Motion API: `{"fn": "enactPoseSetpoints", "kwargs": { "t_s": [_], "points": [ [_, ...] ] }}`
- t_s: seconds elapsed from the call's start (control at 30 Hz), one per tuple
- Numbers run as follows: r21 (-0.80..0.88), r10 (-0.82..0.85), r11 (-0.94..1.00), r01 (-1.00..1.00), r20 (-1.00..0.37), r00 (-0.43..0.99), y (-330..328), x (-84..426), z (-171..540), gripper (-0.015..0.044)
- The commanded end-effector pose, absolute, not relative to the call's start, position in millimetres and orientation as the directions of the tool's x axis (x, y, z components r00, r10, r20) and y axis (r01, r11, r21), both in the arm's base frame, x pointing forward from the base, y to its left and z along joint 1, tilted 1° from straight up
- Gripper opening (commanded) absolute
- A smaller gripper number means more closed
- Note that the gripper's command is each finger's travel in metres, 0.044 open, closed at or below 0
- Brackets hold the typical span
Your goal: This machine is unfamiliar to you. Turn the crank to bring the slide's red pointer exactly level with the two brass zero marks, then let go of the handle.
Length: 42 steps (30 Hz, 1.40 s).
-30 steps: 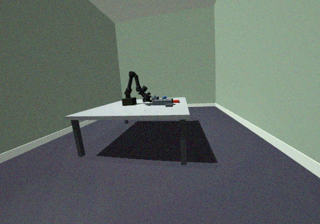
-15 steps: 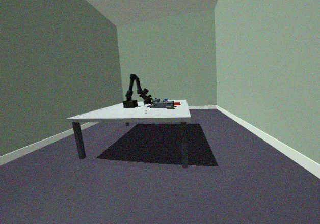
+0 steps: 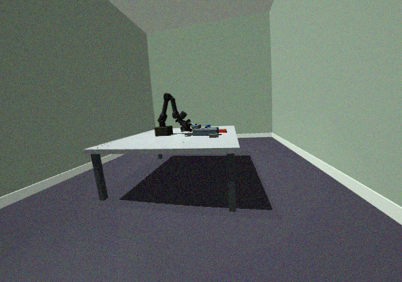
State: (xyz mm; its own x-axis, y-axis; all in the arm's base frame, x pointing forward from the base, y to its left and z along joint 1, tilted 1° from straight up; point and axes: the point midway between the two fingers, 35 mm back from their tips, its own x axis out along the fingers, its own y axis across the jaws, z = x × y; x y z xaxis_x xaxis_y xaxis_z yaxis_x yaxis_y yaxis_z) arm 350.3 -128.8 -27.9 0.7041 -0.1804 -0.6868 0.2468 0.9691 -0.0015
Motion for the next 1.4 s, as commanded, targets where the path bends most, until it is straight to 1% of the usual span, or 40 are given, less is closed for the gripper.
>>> {"fn": "enactPoseSetpoints", "kwargs": {
  "t_s": [0.0, 1.37],
  "points": [
    [0.01, -0.16, 0.973, 0.229, -0.685, 0.711, -120, 352, -25, 0.0],
    [0.011, -0.16, 0.973, 0.229, -0.685, 0.711, -106, 354, -5, 0.0]
  ]
}}
